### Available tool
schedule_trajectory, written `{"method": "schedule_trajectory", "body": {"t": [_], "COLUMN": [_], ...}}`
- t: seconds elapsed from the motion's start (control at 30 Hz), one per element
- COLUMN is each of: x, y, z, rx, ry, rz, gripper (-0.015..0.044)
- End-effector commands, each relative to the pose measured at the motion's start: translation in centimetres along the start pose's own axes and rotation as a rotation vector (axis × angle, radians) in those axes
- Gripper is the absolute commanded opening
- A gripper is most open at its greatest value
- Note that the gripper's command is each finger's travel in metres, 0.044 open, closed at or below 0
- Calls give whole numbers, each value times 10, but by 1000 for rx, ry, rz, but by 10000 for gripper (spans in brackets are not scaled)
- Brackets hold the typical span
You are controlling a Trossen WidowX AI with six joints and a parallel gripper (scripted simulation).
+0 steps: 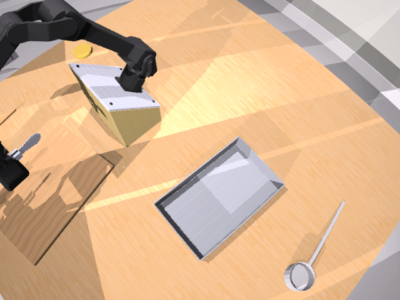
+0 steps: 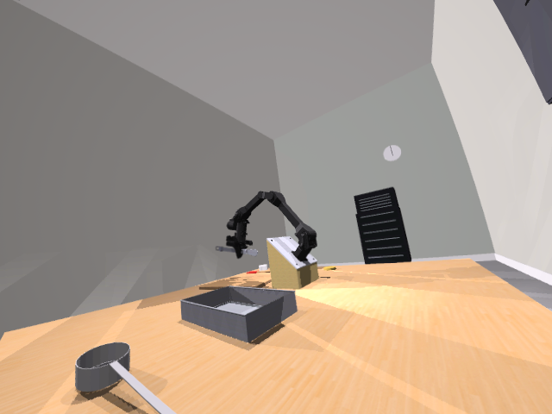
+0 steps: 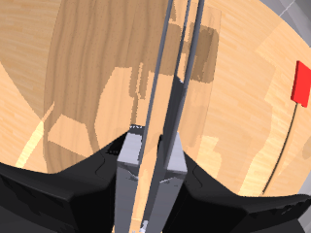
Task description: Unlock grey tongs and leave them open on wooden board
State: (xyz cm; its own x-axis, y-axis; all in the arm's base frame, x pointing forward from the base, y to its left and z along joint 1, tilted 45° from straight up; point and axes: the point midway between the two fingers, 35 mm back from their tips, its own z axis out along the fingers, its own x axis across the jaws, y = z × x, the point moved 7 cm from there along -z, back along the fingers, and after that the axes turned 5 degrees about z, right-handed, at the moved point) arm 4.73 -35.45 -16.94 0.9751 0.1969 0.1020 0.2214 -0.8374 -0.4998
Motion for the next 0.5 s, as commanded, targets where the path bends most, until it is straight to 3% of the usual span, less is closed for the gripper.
{"method": "schedule_trajectory", "body": {"t": [0.0,0.47], "x": [-1,-4], "y": [0,-12], "z": [-6,2], "rx": [-65,-237], "ry": [10,28], "rz": [1,3], "gripper": [-150,-150]}}
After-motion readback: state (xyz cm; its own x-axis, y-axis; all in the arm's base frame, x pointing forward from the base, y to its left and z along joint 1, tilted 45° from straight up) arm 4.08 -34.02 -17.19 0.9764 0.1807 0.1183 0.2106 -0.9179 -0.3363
